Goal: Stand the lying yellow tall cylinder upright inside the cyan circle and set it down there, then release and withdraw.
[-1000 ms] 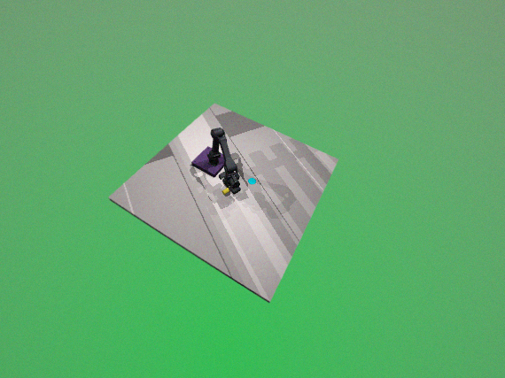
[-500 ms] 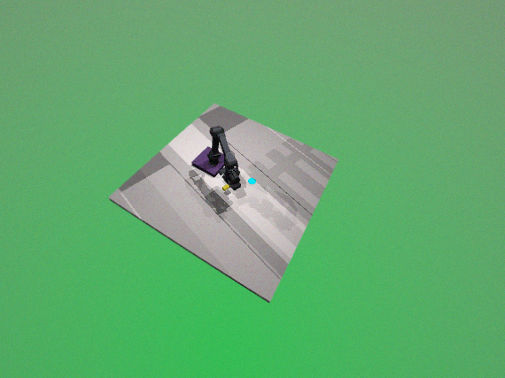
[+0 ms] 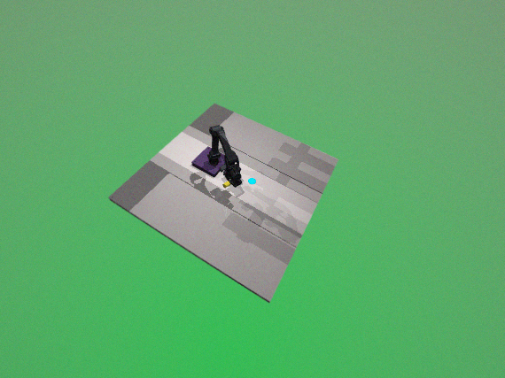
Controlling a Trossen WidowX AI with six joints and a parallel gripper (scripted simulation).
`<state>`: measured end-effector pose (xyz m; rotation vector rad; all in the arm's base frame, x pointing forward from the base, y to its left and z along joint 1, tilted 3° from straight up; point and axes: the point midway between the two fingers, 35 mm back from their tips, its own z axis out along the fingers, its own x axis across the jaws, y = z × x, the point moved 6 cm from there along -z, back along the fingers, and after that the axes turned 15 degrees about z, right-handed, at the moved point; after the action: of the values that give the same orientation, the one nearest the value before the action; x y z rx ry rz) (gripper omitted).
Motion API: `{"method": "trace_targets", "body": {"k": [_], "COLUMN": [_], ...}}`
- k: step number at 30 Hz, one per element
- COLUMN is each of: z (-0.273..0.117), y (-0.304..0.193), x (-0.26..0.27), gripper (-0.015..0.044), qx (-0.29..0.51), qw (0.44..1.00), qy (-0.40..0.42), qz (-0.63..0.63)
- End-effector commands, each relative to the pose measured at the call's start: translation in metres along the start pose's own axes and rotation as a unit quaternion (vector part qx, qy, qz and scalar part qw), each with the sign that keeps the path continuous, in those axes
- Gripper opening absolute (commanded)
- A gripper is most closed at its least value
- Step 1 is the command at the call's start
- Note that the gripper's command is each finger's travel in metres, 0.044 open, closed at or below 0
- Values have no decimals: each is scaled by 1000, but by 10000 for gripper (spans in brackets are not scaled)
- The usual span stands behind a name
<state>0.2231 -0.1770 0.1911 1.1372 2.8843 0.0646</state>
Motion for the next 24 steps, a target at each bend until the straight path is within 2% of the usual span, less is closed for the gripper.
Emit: {"method": "trace_targets", "body": {"k": [1,24], "z": [-3,-11], "y": [12,79], "x": [-2,-2], "gripper": [105,105], "qx": [-1,-4], "qw": [1000,997], "qy": [-1,-2], "qz": [10,79]}}
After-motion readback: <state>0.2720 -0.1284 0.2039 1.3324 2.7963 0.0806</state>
